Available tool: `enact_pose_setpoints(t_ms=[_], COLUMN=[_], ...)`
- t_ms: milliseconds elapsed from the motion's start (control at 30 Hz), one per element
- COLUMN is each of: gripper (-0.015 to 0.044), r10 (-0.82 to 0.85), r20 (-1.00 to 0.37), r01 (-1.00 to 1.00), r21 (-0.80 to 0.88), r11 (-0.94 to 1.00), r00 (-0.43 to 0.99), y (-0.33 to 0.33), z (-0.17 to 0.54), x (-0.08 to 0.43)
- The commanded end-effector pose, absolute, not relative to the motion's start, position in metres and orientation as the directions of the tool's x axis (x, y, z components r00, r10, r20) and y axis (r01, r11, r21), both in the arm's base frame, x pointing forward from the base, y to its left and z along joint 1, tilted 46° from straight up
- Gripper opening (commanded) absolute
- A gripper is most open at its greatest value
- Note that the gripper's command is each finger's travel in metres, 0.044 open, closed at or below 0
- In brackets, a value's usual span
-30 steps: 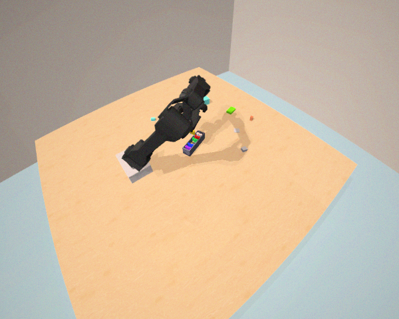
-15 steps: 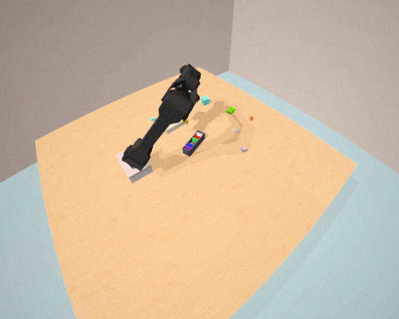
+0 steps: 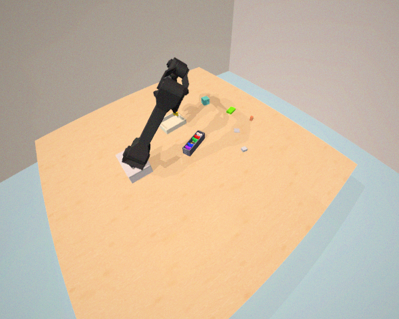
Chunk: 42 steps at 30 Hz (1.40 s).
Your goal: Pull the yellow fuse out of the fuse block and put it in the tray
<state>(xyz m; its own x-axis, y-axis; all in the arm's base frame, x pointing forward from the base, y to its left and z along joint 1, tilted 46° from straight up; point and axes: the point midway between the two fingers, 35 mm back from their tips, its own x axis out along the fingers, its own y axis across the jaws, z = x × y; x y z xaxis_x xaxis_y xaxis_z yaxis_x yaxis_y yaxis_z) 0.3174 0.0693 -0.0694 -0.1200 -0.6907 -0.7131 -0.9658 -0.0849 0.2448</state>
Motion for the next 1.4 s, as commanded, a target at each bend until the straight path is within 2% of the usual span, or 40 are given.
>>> enact_pose_setpoints(t_ms=[0, 267, 1167, 1367], gripper=[0.0, 0.0, 0.0, 0.0157], r10=[-0.692, -0.695, -0.696, -0.691], r20=[-0.711, -0.708, -0.707, -0.711], r01=[-0.965, -0.965, -0.965, -0.967], r21=[0.249, 0.249, 0.249, 0.244], r11=[-0.082, -0.079, -0.079, -0.073], r00=[-0.125, -0.126, -0.126, -0.127], y=[0.082, 0.097, 0.069, 0.071], z=[-0.085, -0.105, -0.133, -0.131], x=[0.315, 0.311, 0.306, 0.308])
